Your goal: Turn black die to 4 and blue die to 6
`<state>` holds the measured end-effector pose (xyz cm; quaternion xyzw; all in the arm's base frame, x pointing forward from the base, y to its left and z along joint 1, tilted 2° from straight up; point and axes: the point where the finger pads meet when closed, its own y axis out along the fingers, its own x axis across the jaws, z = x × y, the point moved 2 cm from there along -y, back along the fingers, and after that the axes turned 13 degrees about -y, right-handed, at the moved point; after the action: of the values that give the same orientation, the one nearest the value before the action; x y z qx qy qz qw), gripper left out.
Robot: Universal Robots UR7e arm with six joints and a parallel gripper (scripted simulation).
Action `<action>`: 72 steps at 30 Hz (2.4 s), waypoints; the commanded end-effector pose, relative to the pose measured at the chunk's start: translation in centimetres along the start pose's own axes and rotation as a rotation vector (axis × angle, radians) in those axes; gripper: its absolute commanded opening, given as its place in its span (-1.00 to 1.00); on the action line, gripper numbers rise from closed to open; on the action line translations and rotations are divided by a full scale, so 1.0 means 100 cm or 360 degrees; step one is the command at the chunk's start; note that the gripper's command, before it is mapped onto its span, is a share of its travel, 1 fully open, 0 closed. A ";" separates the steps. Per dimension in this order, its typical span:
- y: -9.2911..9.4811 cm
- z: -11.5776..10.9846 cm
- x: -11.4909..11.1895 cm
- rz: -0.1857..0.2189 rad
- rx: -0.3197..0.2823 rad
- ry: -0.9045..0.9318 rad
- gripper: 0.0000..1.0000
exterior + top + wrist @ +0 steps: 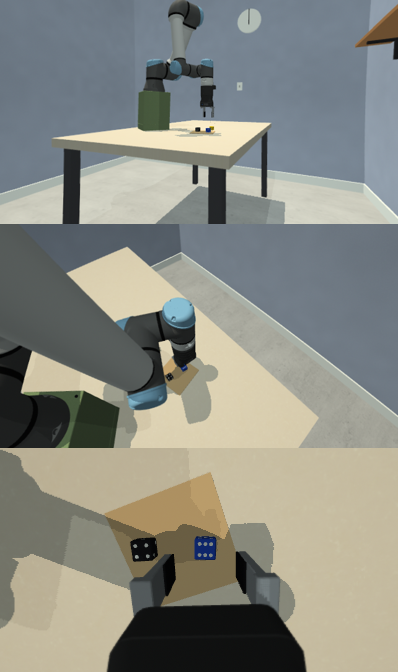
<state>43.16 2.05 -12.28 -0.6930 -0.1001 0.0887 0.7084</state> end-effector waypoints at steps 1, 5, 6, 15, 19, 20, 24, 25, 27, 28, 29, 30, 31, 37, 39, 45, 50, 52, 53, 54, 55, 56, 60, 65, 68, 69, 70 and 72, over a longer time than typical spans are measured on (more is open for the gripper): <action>0.000 0.000 0.000 -0.0002 -0.0001 0.0000 1.00; -0.001 0.000 0.000 -0.0002 -0.0001 0.0000 1.00; -0.001 0.000 0.000 -0.0002 -0.0001 0.0000 1.00; -0.016 0.000 0.000 -0.0002 -0.0001 0.0000 1.00; -0.027 0.000 0.000 -0.0002 -0.0001 0.0000 1.00; -0.031 0.000 0.000 -0.0002 -0.0001 0.0000 1.00; -0.049 0.000 0.000 -0.0002 -0.0001 0.0000 1.00; -0.054 0.000 0.000 -0.0002 -0.0001 0.0000 1.00; -0.062 0.000 0.000 -0.0002 -0.0001 0.0000 1.00; -0.066 0.000 0.000 -0.0002 -0.0001 0.0000 1.00; -0.070 0.000 0.000 -0.0002 -0.0001 0.0000 1.00; -0.073 0.000 0.000 -0.0002 -0.0001 0.0000 1.00; -0.076 0.000 0.000 -0.0002 -0.0001 0.0000 1.00; -0.084 0.000 0.000 -0.0002 -0.0001 0.0000 1.00; -0.086 0.000 0.000 -0.0002 -0.0001 0.0000 1.00; -0.086 0.000 0.000 -0.0002 -0.0001 0.0000 1.00; -0.086 0.000 0.000 -0.0002 -0.0001 0.0000 1.00; -0.086 0.000 0.000 -0.0002 -0.0001 0.0000 1.00; -0.086 0.000 0.000 -0.0002 -0.0001 0.0000 1.00; -0.086 0.000 0.000 -0.0002 -0.0001 0.0000 1.00; -0.086 0.000 0.000 -0.0002 -0.0001 0.0000 1.00; -0.086 0.000 0.000 -0.0002 -0.0001 0.0000 1.00; -0.086 0.000 0.000 -0.0002 -0.0001 0.0000 1.00; -0.086 0.000 0.000 -0.0002 -0.0001 0.0000 1.00; -0.086 0.000 0.000 -0.0002 -0.0001 0.0000 1.00; -0.086 0.000 0.000 -0.0002 -0.0001 0.0000 1.00; -0.086 0.000 0.000 -0.0002 -0.0001 0.0000 1.00; -0.086 0.000 0.000 -0.0002 -0.0001 0.0000 1.00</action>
<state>43.04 1.85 -3.69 -0.6930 -0.1001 0.0887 0.7084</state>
